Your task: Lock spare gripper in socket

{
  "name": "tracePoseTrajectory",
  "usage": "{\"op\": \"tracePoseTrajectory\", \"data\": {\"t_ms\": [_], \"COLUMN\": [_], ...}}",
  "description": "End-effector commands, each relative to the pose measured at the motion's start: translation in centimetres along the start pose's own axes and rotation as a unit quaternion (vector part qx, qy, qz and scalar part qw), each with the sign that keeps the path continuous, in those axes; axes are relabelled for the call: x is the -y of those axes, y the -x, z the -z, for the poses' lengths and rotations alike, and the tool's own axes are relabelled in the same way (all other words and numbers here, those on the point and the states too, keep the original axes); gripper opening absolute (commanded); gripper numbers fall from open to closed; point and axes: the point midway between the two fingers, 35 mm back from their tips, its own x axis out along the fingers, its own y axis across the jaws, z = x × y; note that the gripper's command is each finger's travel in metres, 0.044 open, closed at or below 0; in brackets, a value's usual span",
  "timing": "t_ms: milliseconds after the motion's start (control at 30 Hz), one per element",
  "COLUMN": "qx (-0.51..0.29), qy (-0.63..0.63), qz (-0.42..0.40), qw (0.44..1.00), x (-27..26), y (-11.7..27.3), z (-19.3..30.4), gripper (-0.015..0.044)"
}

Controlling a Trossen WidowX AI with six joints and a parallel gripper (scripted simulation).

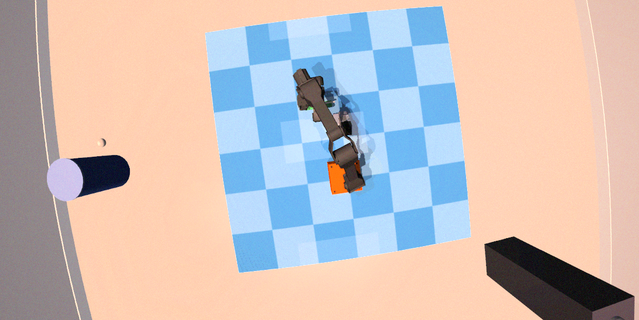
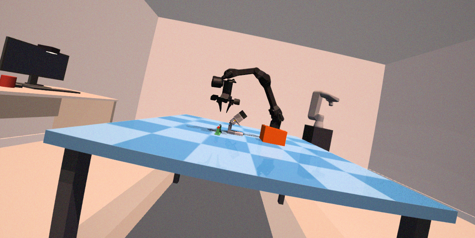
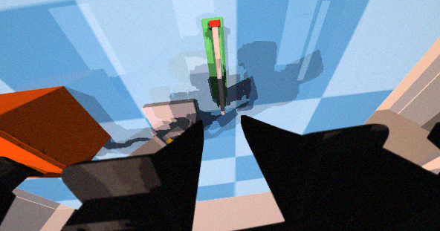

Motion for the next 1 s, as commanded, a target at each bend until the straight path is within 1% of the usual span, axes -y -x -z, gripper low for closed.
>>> {"op": "tracePoseTrajectory", "data": {"t_ms": [0,167,367,433,967], "qx": [-0.002,-0.002,-0.002,-0.002,-0.002], "qy": [0.011,0.011,0.011,0.011,0.011], "qz": [0.010,0.010,0.010,0.010,0.010], "qw": [1.000,1.000,1.000,1.000,1.000], "x": [0.5,0.6,0.7,0.6,0.7], "y": [0.3,-1.4,-5.9,-6.9,-9.0], "z": [0.1,-0.5,-1.8,-2.2,-2.8], "gripper": [0.0180,0.0180,0.0180,0.0180,0.0180]}}
